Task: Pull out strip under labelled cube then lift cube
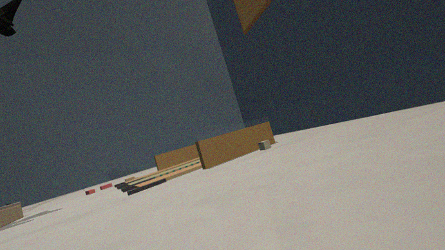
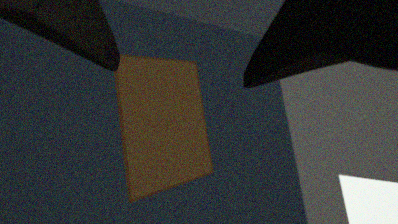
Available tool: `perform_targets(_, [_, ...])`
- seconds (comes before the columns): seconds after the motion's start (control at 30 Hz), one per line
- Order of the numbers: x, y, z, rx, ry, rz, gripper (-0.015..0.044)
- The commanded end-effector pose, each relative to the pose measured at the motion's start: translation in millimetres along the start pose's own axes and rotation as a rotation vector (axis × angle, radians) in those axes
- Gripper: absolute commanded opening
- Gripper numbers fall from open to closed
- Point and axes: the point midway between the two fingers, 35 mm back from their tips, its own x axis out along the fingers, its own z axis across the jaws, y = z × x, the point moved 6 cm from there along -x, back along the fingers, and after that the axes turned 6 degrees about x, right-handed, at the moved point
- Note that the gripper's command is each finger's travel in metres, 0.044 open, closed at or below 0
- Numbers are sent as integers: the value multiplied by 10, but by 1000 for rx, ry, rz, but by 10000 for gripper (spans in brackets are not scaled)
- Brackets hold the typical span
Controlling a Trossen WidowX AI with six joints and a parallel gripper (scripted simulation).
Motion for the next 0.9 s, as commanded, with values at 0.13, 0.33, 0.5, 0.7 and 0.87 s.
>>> perform_targets(0.13, [128,72,-109,-247,-108,12,400])
perform_targets(0.33, [382,142,-433,-677,-218,60,400])
perform_targets(0.5, [622,83,-833,-1033,-225,133,400])
perform_targets(0.7, [876,-189,-1375,-1394,-130,255,400])
perform_targets(0.87, [988,-474,-1720,-1577,-17,350,400])
